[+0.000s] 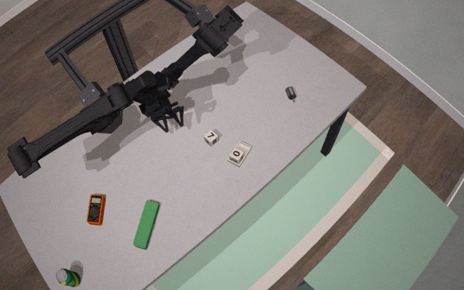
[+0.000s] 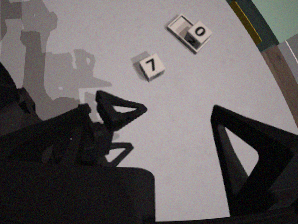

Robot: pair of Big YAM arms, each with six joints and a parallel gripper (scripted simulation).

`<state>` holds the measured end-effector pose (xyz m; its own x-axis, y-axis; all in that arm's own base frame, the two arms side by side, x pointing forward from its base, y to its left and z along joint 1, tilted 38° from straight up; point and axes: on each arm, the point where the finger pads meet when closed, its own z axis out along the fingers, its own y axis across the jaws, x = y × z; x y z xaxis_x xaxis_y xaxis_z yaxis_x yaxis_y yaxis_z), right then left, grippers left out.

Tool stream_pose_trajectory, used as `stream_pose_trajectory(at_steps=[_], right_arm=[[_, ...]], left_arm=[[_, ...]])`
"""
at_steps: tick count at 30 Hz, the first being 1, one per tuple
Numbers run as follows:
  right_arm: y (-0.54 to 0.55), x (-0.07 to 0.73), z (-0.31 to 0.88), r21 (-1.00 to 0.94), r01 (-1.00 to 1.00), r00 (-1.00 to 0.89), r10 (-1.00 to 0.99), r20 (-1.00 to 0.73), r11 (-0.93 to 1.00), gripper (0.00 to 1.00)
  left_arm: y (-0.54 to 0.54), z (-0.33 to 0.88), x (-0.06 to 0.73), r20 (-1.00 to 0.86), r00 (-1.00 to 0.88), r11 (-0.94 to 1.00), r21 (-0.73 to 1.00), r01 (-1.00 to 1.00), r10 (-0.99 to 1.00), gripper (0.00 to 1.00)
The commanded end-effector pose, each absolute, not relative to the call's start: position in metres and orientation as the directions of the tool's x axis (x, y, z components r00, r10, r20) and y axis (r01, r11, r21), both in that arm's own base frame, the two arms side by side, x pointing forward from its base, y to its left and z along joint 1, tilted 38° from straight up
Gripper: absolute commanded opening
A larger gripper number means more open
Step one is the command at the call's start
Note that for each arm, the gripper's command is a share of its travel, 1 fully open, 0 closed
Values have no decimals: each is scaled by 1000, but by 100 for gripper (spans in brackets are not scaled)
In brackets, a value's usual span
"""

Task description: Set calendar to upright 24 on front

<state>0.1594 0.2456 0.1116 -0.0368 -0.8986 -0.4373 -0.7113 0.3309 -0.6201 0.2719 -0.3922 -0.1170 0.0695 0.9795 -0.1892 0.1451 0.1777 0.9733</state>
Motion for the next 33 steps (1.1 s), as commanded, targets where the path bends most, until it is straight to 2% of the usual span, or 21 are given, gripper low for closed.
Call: stream_pose_trajectory(at_steps=[1,8,21,26,33], right_arm=[[258,162,129,-608,-708,-39,-879,-475,360,100],[258,162,129,-608,-708,-39,-879,-475,360,100],[258,162,129,-608,-708,-39,-879,-475,360,100],[258,162,129,-608,-708,-39,-879,-475,360,100],[258,162,129,-608,-708,-39,-879,-475,360,100]], left_arm=[[-381,-89,301,-250,-36,252,965,75,968,100],[-346,-78,308,-215,-105,221,974,55,971,100],[-352,-75,305,-230,-93,235,971,53,969,100],[-320,-79,329,-301,-172,312,949,39,938,100],[-313,-79,374,-552,-233,576,816,45,801,100]])
